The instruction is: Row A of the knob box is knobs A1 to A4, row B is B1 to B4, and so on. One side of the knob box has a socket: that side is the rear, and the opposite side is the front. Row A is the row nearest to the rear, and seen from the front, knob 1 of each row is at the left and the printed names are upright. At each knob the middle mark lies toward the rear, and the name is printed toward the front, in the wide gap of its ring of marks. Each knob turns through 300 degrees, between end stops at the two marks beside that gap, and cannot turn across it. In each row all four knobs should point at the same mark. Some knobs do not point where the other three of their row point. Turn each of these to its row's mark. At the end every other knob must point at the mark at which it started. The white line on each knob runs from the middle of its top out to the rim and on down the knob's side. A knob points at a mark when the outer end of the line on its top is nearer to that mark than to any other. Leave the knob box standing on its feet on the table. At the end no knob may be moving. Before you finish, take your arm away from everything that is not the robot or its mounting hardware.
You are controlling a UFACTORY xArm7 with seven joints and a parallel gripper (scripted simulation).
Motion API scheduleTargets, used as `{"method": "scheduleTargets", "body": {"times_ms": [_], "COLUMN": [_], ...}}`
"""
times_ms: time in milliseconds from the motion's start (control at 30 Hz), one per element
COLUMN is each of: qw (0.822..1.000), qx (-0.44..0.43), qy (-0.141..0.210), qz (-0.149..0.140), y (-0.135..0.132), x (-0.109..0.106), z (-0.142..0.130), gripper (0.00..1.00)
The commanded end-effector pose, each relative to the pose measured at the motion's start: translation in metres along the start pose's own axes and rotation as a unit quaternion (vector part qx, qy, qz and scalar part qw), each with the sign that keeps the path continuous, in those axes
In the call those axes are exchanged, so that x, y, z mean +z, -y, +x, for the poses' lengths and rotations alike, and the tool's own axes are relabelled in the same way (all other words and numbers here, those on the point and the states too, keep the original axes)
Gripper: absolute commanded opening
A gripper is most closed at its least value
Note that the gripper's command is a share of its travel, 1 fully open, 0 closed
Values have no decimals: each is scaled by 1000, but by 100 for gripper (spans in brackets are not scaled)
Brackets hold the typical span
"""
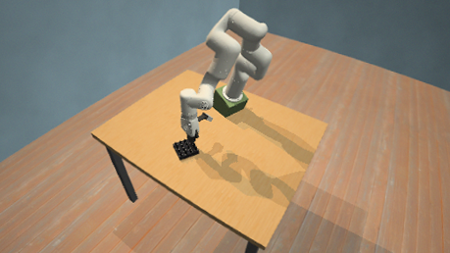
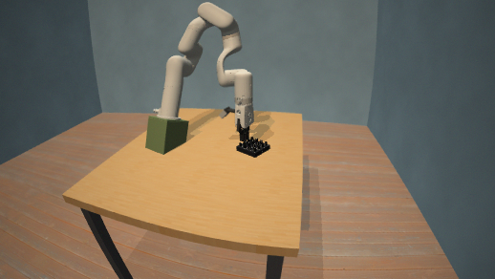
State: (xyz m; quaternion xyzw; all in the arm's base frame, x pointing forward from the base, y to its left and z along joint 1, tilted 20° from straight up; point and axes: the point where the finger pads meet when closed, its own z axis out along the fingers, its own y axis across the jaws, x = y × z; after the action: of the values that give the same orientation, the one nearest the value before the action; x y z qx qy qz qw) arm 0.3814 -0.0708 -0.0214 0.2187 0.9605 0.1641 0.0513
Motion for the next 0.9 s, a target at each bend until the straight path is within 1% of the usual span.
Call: {"method": "scheduleTargets", "body": {"times_ms": [0, 867], "qw": [1000, 1000], "qx": [0, 0], "qy": [2, 2], "qz": [0, 0], "y": [0, 0], "x": [-1, 2], "z": [-1, -1], "gripper": [19, 19]}}
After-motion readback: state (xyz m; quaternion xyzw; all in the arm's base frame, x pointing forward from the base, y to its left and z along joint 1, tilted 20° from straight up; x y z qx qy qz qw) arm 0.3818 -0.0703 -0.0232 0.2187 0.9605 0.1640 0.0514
